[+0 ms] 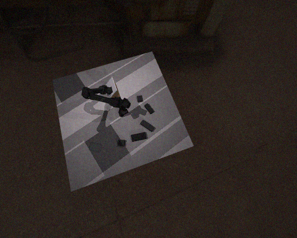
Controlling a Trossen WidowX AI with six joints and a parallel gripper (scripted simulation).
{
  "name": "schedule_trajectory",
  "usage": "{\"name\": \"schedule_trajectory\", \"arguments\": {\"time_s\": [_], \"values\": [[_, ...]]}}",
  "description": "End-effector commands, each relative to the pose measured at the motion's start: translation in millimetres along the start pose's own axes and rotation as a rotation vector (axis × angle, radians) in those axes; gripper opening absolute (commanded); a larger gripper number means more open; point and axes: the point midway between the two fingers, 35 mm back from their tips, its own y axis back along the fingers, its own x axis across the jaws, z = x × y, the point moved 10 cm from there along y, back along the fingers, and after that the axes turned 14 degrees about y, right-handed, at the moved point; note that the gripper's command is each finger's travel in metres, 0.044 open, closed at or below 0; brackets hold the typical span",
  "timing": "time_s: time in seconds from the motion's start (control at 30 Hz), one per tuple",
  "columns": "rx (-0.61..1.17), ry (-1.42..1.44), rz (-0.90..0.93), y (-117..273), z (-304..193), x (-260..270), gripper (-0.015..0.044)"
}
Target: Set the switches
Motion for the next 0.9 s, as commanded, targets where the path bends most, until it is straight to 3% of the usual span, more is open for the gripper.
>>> {"name": "schedule_trajectory", "arguments": {"time_s": [0.0, 0.87], "values": [[-0.003, -0.006, 0.011, -4.0, 3.3, -1.5, 0.0338], [-0.004, -0.006, 0.010, -10.8, 22.2, -6.2, 0.0338]]}}
